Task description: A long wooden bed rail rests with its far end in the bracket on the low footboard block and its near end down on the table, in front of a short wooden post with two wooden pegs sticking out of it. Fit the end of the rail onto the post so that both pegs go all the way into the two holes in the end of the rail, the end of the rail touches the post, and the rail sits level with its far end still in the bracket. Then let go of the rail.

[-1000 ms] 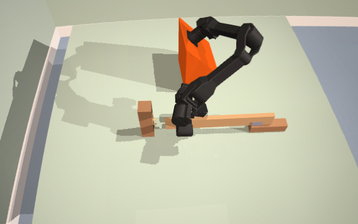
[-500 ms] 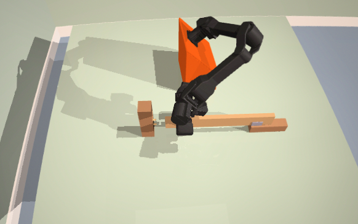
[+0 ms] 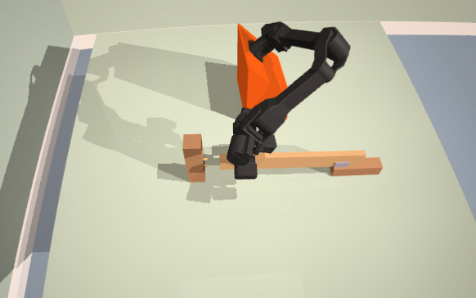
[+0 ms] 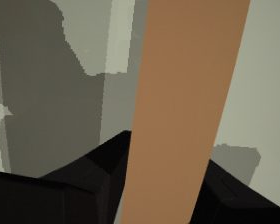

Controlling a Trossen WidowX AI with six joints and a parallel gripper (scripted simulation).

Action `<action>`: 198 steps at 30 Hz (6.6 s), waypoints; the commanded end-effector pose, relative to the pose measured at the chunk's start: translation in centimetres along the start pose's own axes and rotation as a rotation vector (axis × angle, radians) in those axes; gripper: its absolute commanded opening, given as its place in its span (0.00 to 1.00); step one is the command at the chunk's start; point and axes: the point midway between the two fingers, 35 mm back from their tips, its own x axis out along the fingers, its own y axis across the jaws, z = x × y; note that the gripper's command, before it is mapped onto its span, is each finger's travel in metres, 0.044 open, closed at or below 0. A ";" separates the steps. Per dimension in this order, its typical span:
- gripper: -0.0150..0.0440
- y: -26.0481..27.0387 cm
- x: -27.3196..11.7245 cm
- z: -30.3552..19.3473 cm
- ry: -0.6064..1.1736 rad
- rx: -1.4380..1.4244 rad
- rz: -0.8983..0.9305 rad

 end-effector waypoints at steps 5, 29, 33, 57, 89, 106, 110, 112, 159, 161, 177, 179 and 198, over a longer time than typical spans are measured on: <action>0.25 -0.4 0.0 -0.1 -0.001 -0.002 -0.014; 0.25 0.0 -0.1 -0.1 -0.001 -0.002 -0.014; 0.25 0.0 -0.1 -0.1 -0.001 -0.002 -0.014; 0.25 0.1 0.0 -0.1 -0.001 -0.002 -0.014; 0.25 -0.1 -0.2 -0.9 -0.001 -0.002 -0.015; 0.25 -0.3 -0.3 -1.4 -0.001 -0.002 -0.015; 0.25 -0.4 -0.2 -1.5 -0.001 -0.002 -0.015; 0.25 -0.4 -0.2 -1.6 -0.001 -0.002 -0.015; 0.25 -0.3 -0.2 -3.0 0.000 -0.003 -0.015; 0.25 -0.3 -0.2 -3.0 0.000 -0.003 -0.015; 0.25 -0.3 -0.3 -3.5 0.001 -0.003 -0.015; 0.25 -0.3 -0.3 -3.6 0.001 -0.003 -0.015; 0.25 -0.3 -0.3 -4.1 0.001 -0.003 -0.015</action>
